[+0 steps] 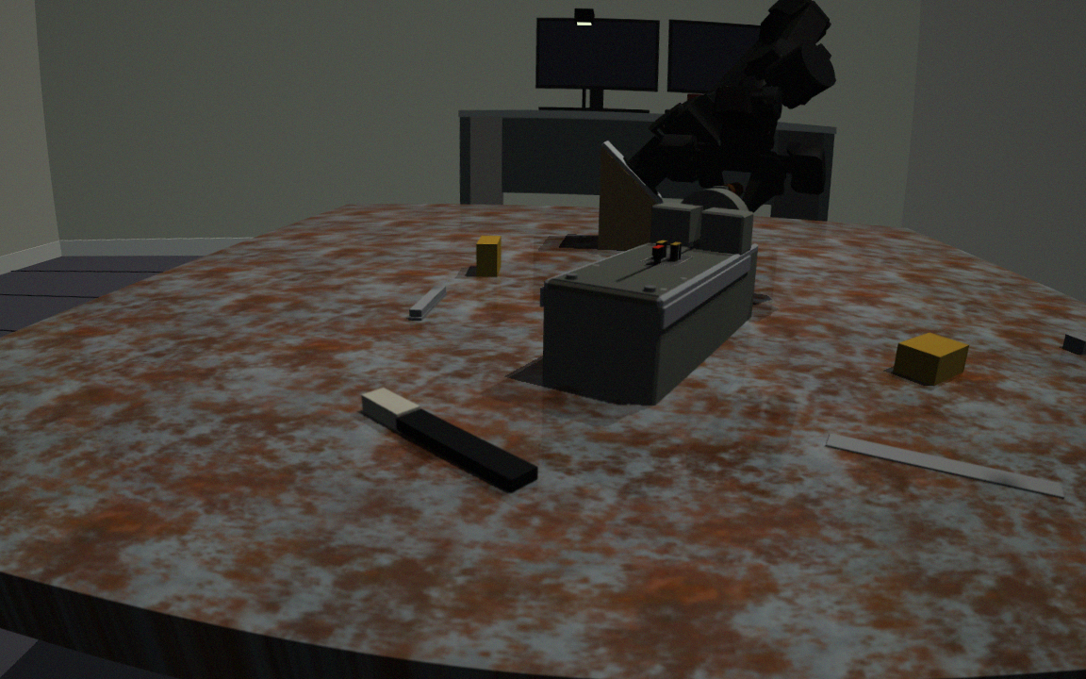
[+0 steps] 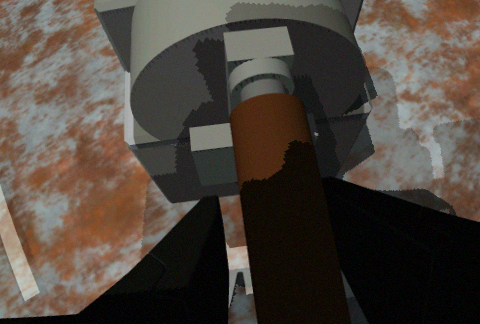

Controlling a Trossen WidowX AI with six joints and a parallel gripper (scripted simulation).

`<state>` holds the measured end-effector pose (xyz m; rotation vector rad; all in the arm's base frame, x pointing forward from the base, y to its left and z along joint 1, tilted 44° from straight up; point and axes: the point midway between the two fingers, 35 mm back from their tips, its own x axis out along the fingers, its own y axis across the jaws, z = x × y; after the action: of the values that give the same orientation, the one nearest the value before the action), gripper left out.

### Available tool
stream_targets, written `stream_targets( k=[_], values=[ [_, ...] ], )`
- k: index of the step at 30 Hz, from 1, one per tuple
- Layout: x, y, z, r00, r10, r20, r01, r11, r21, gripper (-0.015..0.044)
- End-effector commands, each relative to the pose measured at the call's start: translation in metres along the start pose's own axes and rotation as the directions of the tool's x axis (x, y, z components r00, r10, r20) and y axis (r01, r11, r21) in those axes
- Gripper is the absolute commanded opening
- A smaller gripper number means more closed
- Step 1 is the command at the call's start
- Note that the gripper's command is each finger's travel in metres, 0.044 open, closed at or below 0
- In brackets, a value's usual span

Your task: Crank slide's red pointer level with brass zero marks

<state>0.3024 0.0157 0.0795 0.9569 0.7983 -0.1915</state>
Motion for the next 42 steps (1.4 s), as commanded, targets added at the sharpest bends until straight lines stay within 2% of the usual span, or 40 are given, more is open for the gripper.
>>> stream_targets(
  k=[1,10,27,35,42],
  values=[
    [0.0,0.0,0.0,1.0,-0.001,0.001,0.001,1.0,0.0,0.021],
    [0.0,0.0,0.0,1.0,-0.001,0.001,0.001,1.0,0.0,0.044],
    [-0.038,0.0,0.039,1.0,-0.004,0.0,0.004,1.0,-0.001,0.044],
    [-0.072,-0.002,0.073,1.0,-0.013,-0.001,0.013,1.0,0.005,0.044],
    [-0.06,0.001,0.088,0.999,0.025,-0.033,-0.027,0.998,-0.06,0.044]
  ],
)
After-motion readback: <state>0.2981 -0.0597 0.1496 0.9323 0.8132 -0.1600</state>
